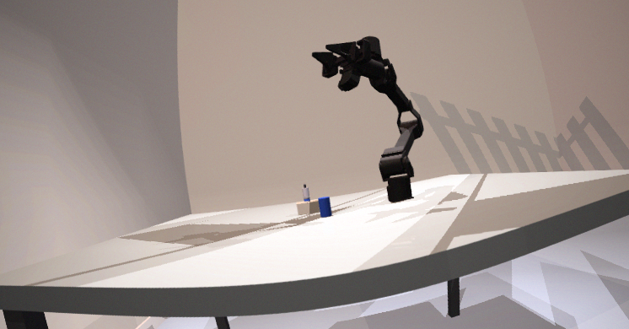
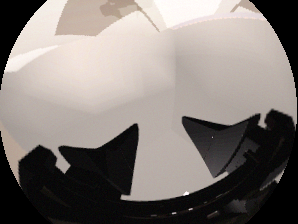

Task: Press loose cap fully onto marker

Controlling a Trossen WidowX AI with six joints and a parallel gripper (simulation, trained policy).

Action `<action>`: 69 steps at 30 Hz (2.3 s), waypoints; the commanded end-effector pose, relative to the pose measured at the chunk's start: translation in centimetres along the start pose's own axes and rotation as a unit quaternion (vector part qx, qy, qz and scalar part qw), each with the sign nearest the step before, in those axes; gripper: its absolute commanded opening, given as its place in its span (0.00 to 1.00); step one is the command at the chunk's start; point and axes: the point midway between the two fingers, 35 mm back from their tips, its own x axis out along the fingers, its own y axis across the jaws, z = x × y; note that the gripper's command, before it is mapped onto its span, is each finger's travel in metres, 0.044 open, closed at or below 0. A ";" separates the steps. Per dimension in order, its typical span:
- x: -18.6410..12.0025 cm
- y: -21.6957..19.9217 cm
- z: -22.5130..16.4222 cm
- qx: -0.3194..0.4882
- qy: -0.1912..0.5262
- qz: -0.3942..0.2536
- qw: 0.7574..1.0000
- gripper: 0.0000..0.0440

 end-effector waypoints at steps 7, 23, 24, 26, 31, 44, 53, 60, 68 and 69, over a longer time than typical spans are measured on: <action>0.6 -0.6 1.6 -0.003 -0.054 -0.012 0.998 0.73; 1.4 -1.3 4.9 -0.009 -0.154 -0.025 0.988 0.75; 1.5 -1.4 5.1 -0.009 -0.160 -0.026 0.987 0.75; 1.5 -1.4 5.5 -0.010 -0.173 -0.027 0.985 0.75; 1.7 -1.6 6.6 -0.011 -0.204 -0.029 0.978 0.75; 2.0 -1.8 9.5 -0.032 -0.285 -0.037 0.957 0.75; 2.0 -1.9 11.4 -0.042 -0.340 -0.042 0.939 0.75; 2.0 -1.9 12.8 -0.047 -0.381 -0.044 0.922 0.75; 2.0 -1.8 14.4 -0.050 -0.427 -0.046 0.902 0.75; 2.0 -1.8 14.6 -0.050 -0.432 -0.046 0.899 0.75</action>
